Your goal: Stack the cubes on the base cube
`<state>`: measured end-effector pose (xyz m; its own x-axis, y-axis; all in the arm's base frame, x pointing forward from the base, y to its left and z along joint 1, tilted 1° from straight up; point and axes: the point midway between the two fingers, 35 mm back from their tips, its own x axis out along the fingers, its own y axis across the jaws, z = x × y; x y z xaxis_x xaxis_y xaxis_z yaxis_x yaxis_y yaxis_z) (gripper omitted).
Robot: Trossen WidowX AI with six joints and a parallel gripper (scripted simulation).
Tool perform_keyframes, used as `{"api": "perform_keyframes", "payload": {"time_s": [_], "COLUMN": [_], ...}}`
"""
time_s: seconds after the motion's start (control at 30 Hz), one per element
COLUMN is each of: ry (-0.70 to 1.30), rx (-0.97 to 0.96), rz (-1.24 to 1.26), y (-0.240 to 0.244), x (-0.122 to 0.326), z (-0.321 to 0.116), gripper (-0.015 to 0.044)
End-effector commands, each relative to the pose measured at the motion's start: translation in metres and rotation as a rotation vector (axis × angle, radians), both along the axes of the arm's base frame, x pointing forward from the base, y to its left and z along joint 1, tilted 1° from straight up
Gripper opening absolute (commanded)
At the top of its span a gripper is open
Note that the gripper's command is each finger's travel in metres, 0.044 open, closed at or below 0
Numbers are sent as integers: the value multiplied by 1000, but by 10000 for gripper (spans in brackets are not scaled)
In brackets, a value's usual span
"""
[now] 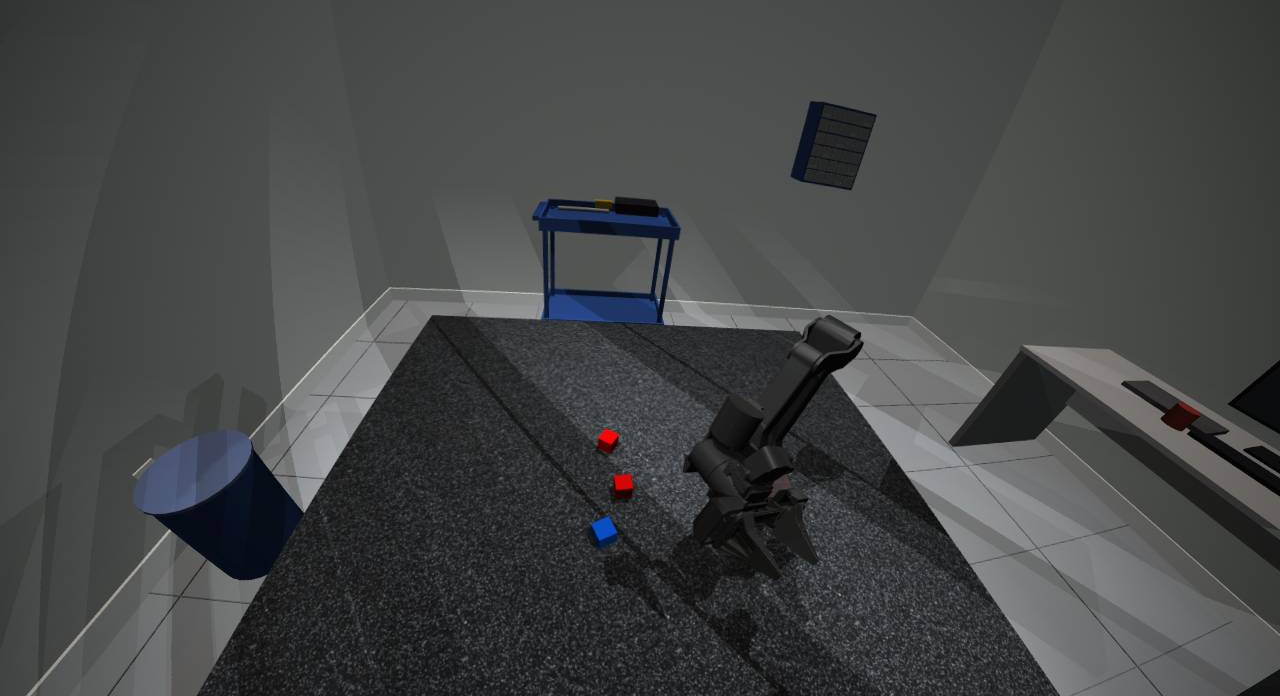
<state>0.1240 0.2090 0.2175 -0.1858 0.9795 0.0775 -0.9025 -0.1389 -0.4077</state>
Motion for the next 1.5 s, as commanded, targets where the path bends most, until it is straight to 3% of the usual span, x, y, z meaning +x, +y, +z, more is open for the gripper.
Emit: {"api": "perform_keyframes", "payload": {"time_s": [0.0,0.13,0.47,0.87,1.17,1.47], "ry": [3,73,183,276,389,561], "rx": [0,-7,-70,-373,-743,-1169], "rz": [-5,-128,-491,-1007,-1240,-1258], "y": [0,-1,-25,-125,-223,-313], "x": [1,34,130,238,254,213], "z": [0,2,-3,-37,-69,-88], "gripper": [374,269,265,265,265,265]}}
